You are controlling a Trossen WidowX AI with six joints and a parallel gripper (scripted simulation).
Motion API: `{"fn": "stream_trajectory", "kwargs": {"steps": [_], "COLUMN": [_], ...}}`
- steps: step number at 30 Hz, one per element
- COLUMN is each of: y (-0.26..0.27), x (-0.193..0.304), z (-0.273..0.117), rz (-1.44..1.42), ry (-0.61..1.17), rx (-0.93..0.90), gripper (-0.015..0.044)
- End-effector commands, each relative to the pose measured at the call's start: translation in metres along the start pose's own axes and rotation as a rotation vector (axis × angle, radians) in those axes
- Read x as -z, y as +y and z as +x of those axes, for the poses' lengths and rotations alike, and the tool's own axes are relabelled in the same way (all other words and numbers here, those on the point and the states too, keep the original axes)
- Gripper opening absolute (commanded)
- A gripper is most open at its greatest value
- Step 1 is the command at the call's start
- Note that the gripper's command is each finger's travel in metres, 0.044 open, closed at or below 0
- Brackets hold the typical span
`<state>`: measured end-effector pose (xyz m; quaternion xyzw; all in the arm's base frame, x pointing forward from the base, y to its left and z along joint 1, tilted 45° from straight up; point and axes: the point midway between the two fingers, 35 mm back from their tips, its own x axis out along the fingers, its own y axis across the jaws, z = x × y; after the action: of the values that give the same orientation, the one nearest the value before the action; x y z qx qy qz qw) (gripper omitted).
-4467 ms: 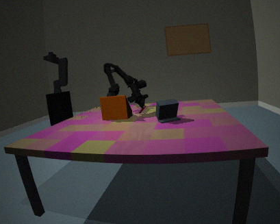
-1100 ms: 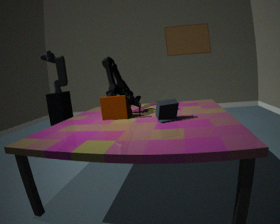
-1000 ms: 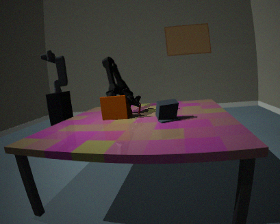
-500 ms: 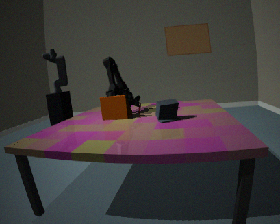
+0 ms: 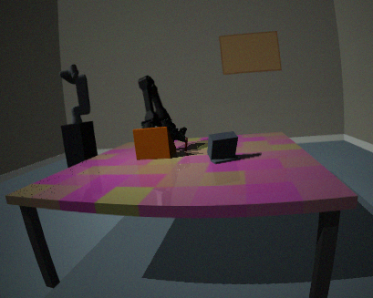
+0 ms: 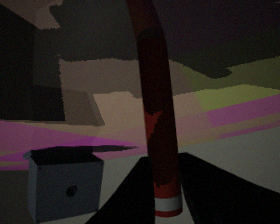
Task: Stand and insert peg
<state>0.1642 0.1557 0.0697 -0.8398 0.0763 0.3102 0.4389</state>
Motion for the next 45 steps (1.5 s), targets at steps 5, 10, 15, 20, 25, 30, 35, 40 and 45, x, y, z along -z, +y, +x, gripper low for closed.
{"fn": "stream_trajectory", "kwargs": {"steps": [5, 10, 15, 20, 25, 30, 35, 40, 45], "y": [-0.001, -0.002, -0.004, -0.005, -0.006, -0.008, -0.009, -0.011, -0.012], "x": [-0.003, -0.004, -0.005, -0.005, -0.006, -0.007, -0.007, -0.008, -0.009], "z": [-0.001, -0.001, -0.002, -0.003, -0.003, -0.004, -0.004, -0.005, -0.006], "rz": [0.002, 0.006, 0.010, 0.014, 0.018, 0.021, 0.025, 0.029, 0.032], "ry": [0.004, 0.010, 0.016, 0.022, 0.028, 0.033, 0.039, 0.044, 0.049], "rx": [0.004, 0.009, 0.015, 0.021, 0.026, 0.031, 0.037, 0.042, 0.047], "gripper": [0.0051, 0.0051, 0.0051, 0.0051, 0.0051, 0.0051, 0.0051, 0.0051, 0.0051]}}
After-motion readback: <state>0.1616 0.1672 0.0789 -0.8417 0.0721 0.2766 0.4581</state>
